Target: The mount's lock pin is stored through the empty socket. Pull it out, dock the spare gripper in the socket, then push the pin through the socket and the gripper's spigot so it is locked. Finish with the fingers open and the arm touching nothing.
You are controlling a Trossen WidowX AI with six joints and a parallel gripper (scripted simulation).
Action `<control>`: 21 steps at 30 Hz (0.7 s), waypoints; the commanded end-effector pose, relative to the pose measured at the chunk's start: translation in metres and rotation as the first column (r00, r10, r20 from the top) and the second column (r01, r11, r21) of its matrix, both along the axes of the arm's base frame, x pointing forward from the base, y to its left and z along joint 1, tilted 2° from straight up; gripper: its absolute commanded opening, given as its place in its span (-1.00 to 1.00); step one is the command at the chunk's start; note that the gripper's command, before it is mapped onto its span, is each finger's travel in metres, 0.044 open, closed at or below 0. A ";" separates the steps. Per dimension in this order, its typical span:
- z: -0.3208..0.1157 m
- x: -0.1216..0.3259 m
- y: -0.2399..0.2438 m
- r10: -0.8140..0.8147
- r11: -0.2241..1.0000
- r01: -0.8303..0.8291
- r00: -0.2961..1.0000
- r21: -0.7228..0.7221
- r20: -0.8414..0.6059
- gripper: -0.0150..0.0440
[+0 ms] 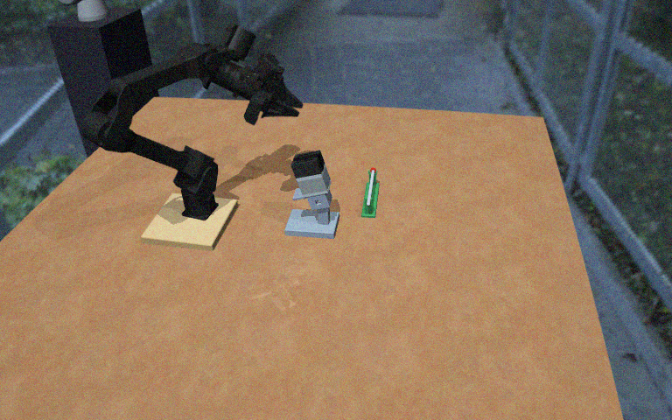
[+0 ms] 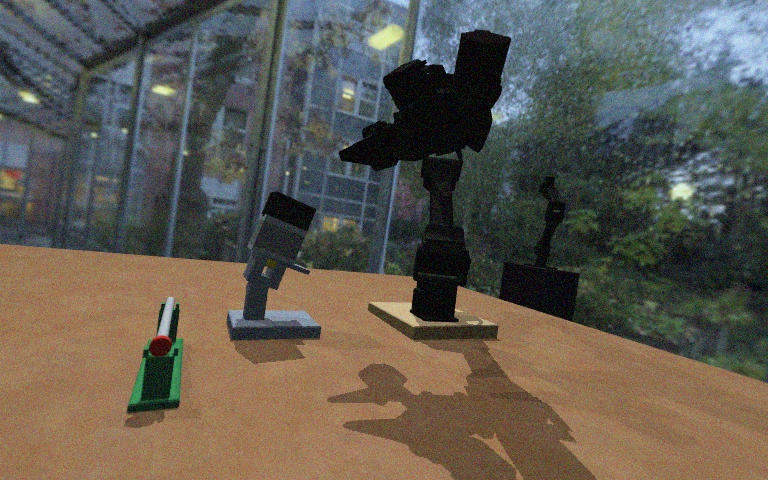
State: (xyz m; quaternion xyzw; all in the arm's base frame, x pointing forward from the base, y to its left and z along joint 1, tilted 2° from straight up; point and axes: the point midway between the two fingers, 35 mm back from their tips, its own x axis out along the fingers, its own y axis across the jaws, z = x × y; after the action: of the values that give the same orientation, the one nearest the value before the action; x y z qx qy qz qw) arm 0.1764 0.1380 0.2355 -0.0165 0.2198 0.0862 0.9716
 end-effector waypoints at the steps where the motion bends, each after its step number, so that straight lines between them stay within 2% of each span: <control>1: 0.013 -0.012 0.009 -0.004 1.000 0.004 1.000 0.011 0.009 0.12; 6: 0.013 -0.008 0.012 0.005 0.999 -0.006 1.000 -0.046 -0.005 0.12; 11: 0.013 0.017 0.028 0.065 0.931 -0.104 0.990 -0.351 -0.121 0.12; 16: 0.011 0.048 0.042 0.137 0.730 -0.310 0.939 -0.609 -0.314 0.12; 21: -0.002 0.087 0.050 0.176 0.470 -0.558 0.818 -0.684 -0.547 0.12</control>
State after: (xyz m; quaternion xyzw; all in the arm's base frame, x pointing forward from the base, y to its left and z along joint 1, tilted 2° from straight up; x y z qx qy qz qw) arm 0.2381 0.1851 0.2425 -0.4234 0.3773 0.1450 0.8108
